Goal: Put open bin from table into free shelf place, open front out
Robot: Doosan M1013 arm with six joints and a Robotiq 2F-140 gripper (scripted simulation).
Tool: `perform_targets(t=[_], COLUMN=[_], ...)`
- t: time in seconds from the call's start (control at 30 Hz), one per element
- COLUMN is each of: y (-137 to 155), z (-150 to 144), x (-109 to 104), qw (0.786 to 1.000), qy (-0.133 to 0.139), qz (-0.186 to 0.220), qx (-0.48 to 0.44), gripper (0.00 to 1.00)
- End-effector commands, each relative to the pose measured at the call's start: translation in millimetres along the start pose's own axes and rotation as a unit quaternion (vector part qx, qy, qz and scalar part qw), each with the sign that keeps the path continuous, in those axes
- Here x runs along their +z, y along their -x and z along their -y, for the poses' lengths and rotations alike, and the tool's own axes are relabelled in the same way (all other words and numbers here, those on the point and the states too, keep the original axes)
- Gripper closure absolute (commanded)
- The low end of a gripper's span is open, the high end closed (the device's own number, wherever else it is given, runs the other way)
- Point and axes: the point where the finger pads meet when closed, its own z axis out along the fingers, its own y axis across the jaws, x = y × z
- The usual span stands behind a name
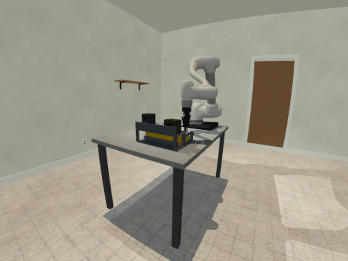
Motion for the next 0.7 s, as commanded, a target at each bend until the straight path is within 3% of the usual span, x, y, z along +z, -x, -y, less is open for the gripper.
perform_targets(t=[0.0, 0.67], y=[0, 0], z=[0, 0], x=[-4, -55], qw=[1.0, 1.0], qy=[0.0, 0.0], qz=[0.0, 0.0], qx=[0.0, 0.0], gripper=[1.0, 1.0])
